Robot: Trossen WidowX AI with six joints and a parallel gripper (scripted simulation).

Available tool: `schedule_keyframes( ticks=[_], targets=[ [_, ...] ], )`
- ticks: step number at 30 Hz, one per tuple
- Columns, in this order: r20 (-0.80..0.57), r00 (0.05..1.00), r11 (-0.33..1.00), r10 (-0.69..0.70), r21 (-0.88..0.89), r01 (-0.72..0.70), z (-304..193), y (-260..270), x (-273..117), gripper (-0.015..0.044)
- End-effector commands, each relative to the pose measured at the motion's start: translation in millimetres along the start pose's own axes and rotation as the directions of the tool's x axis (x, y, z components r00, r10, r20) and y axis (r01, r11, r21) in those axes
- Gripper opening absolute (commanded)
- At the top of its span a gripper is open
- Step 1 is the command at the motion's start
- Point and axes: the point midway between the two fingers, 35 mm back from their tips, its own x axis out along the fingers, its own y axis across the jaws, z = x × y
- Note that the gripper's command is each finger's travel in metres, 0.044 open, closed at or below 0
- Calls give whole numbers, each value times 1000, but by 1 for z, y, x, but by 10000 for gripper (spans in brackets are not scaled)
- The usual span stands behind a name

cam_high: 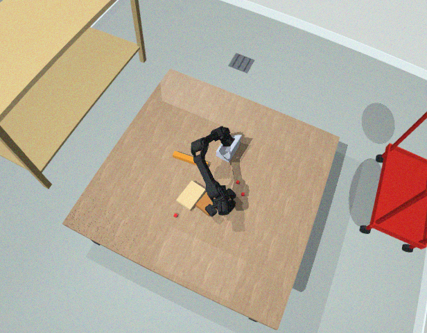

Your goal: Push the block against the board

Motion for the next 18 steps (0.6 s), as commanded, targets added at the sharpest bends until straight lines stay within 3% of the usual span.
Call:
schedule_keyframes(
  ticks=[1, 18],
  targets=[
    [-7, 1000, 1000, 4, -2, -4, 2, 0, 3, 0],
    [-6, 1000, 1000, 3, -1, -3, 30, -1, 3, 0]
  ],
)
